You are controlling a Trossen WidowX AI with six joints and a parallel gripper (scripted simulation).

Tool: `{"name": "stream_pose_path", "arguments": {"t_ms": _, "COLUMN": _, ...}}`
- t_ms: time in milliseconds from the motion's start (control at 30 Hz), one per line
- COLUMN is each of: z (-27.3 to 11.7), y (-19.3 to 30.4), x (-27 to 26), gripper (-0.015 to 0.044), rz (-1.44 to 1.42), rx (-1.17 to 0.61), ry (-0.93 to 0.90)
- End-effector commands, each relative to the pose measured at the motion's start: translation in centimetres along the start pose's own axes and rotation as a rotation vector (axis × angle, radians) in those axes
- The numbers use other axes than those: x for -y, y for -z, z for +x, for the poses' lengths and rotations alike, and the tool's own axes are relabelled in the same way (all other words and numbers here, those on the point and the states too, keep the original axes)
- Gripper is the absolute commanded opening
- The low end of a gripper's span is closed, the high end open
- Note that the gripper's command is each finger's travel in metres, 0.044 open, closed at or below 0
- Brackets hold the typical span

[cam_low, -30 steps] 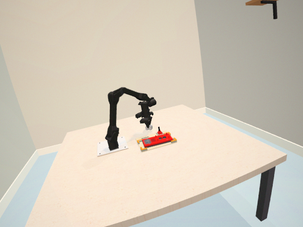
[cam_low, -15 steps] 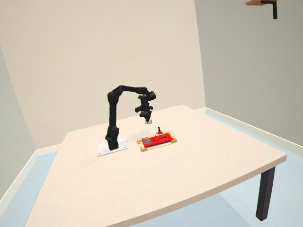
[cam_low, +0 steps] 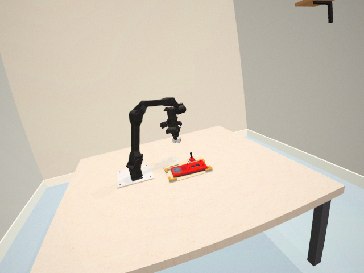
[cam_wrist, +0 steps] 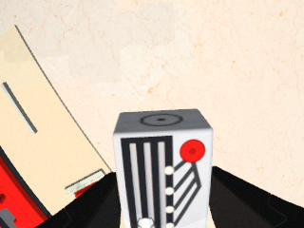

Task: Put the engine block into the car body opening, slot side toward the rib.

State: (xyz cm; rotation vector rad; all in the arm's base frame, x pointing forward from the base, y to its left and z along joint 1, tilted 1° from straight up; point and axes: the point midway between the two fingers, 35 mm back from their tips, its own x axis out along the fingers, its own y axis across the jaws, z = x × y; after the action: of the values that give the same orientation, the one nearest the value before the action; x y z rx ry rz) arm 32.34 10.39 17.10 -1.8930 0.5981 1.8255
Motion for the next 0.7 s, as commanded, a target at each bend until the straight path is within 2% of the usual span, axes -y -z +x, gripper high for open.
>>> {"name": "stream_pose_path", "arguments": {"t_ms": 0, "z": -0.8, "y": -0.1, "x": 0.0, "gripper": 0.0000, "rz": -0.009, "rx": 0.002, "ry": 0.004}}
{"name": "stream_pose_path", "arguments": {"t_ms": 667, "z": 1.0, "y": 4.3, "x": -3.1, "gripper": 0.0000, "rz": 0.630, "rx": -0.002, "ry": 0.002}}
